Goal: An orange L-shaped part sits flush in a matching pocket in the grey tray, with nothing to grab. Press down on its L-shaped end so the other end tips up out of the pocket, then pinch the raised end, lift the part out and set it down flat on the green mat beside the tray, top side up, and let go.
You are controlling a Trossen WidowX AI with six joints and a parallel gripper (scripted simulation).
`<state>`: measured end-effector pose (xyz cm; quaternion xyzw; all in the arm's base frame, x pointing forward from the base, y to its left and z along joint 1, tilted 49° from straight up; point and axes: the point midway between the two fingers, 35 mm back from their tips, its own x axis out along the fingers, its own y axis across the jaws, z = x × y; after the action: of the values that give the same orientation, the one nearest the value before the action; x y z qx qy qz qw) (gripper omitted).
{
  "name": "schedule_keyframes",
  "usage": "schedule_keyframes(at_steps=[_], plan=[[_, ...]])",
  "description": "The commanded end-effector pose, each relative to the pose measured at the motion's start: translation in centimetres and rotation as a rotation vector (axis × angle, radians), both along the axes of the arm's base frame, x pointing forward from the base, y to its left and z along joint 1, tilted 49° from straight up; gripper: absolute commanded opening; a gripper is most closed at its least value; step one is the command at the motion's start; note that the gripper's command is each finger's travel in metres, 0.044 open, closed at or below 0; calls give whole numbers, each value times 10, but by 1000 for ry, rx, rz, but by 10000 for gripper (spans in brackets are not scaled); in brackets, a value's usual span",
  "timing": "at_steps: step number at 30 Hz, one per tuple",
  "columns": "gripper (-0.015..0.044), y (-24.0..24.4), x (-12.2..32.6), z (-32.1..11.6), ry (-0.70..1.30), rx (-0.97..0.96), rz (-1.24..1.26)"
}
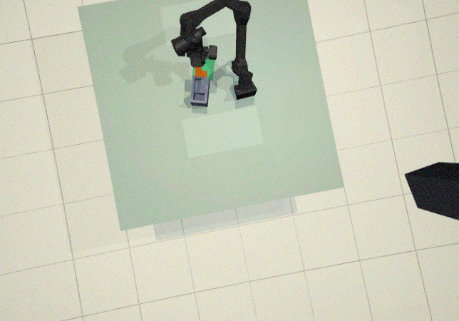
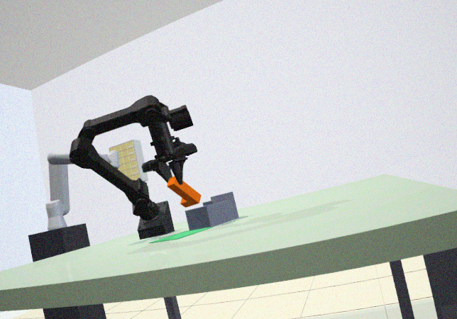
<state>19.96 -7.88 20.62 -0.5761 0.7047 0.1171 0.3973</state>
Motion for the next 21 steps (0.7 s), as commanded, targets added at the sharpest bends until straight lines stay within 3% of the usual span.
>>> schedule_keyframes(at_steps=[1,21], plan=[[0,-6,-4,3,8,-6,-3],[0,-32,-18,5,39,-34,-48]])
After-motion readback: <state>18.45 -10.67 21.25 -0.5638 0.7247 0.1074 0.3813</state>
